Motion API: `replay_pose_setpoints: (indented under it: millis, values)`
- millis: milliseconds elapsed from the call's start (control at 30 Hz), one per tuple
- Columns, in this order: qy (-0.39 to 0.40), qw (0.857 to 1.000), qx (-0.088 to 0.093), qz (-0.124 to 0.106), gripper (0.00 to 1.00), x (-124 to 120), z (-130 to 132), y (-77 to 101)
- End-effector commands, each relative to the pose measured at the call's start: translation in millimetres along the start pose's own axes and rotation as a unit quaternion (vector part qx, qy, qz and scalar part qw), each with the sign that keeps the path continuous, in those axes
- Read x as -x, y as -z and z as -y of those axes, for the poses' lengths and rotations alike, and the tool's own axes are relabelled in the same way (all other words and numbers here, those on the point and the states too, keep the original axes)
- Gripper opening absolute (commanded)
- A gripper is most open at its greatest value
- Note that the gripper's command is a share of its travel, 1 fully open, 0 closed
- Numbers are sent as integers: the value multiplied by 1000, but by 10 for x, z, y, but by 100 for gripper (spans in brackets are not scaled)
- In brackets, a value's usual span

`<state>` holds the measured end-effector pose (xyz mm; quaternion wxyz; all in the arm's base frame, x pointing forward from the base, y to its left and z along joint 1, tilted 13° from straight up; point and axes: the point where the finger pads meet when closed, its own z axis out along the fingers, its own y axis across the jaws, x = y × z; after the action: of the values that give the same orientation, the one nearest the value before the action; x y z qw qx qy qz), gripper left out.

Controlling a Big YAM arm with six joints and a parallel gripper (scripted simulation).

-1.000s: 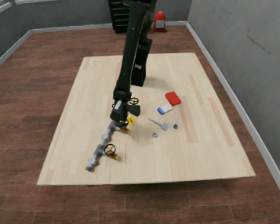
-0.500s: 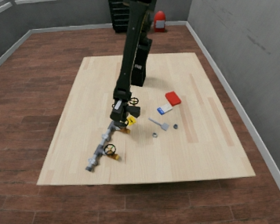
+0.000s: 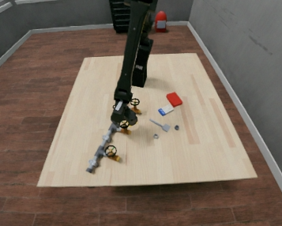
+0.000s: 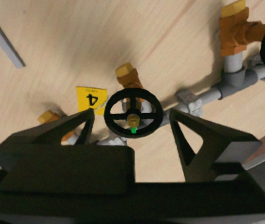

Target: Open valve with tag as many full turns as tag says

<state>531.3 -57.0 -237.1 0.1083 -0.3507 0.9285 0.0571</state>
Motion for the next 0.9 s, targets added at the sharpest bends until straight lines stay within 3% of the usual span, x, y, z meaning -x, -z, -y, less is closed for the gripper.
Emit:
replay_pose_setpoints:
  millis: [0, 33, 133, 267, 400, 500, 567, 600, 700, 867]
  values:
    - [-121, 993, -7, 1, 100, 48, 47, 23]
    - [-191, 981, -7, 1, 100, 48, 47, 23]
    - [-274, 962, -7, 3, 100, 48, 48, 23]
    - [-382, 924, -5, 5, 100, 48, 48, 23]
    - [-484, 875, -4, 6, 100, 48, 48, 23]
    - [-557, 830, -3, 7, 100, 48, 48, 23]
    - [-557, 830, -3, 7, 100, 48, 48, 23]
    - [-615, 789, -2, 7, 100, 48, 48, 23]
    - [-678, 735, -2, 7, 100, 48, 48, 23]
    - [-776, 631, -1, 7, 100, 48, 47, 23]
